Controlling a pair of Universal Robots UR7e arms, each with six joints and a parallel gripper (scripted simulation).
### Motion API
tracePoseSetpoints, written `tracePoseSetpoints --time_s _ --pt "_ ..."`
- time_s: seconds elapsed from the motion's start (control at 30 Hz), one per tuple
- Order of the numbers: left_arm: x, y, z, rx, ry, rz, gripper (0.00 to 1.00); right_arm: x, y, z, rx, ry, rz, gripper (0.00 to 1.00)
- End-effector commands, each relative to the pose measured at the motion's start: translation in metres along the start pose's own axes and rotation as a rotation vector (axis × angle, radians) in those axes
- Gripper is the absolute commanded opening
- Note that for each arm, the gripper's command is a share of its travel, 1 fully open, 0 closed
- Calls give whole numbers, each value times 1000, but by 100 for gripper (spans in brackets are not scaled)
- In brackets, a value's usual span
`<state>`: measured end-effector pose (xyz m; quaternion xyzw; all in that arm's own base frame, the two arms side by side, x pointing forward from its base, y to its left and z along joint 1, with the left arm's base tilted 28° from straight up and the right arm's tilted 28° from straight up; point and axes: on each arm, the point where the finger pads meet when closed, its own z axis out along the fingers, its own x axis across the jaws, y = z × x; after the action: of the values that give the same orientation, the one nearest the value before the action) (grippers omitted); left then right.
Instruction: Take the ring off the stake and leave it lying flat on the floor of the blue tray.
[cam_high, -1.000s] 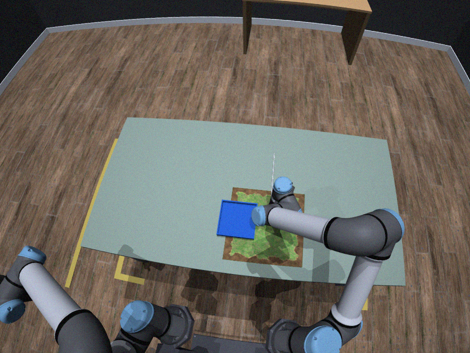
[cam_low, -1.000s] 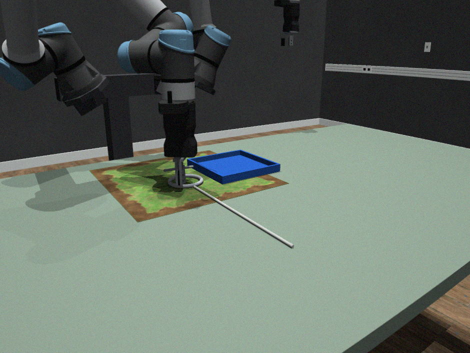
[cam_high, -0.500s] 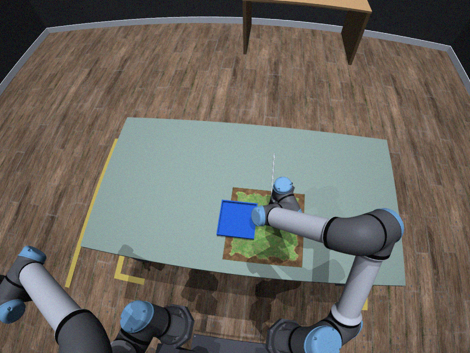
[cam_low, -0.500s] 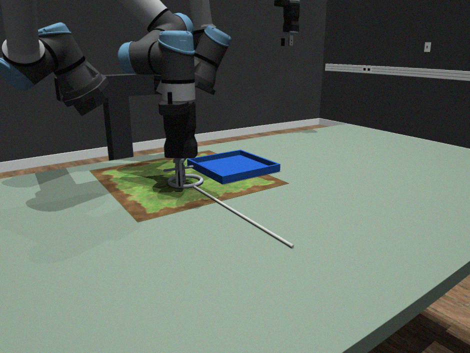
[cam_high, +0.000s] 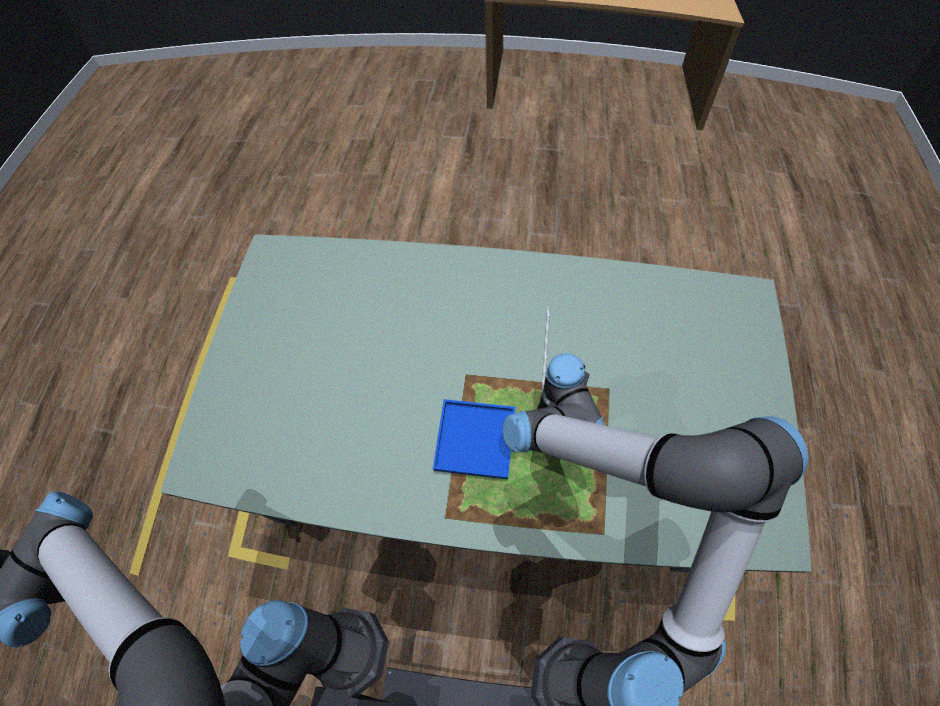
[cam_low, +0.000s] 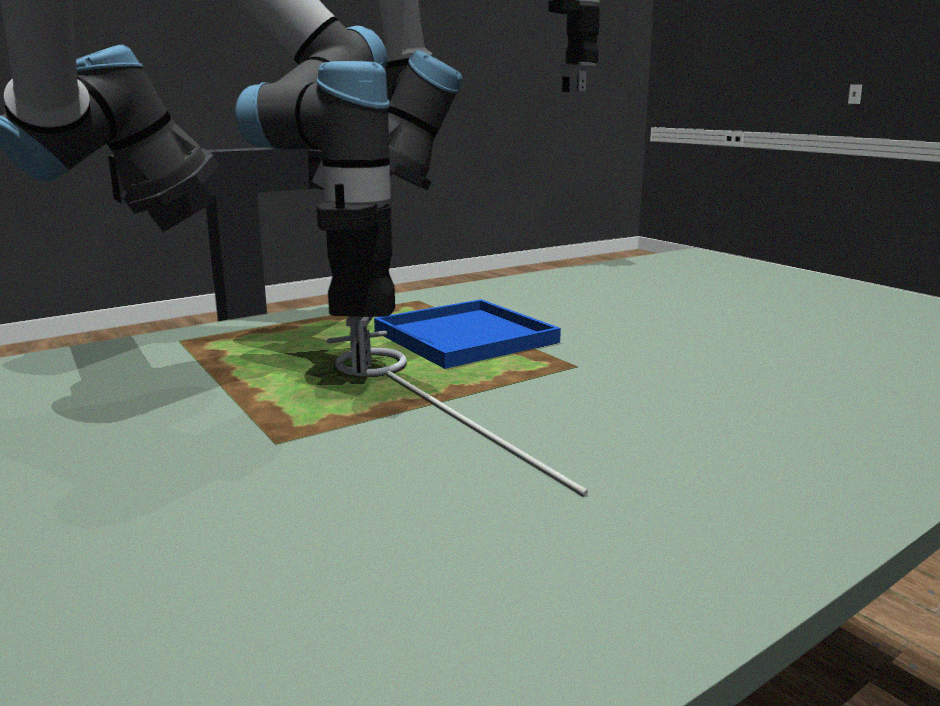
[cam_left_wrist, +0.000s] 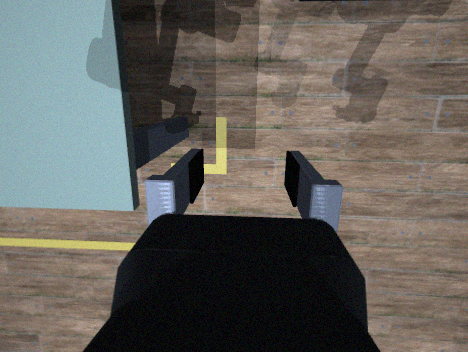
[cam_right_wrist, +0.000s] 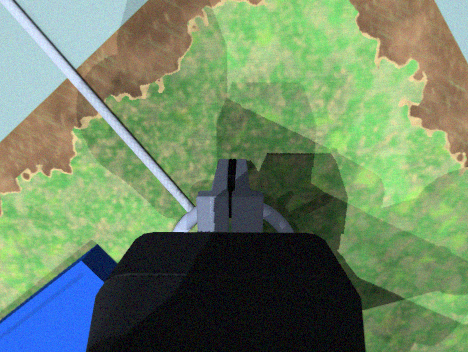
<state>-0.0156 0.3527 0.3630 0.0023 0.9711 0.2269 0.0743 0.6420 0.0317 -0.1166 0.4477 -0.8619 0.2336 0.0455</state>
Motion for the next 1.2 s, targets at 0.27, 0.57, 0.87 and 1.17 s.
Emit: tracePoseSetpoints --time_s 0.27,0.57,0.87,1.17 --pt "1 -1 0 1 1 -4 100 -1 -3 -1 2 -3 3 0" --pt "1 -1 0 1 1 -4 100 -1 -3 -1 2 -3 3 0" --pt "1 -1 0 1 1 -4 100 0 -3 0 2 -2 3 0" --pt "1 -1 0 1 1 -4 100 0 -3 2 2 -2 3 0"
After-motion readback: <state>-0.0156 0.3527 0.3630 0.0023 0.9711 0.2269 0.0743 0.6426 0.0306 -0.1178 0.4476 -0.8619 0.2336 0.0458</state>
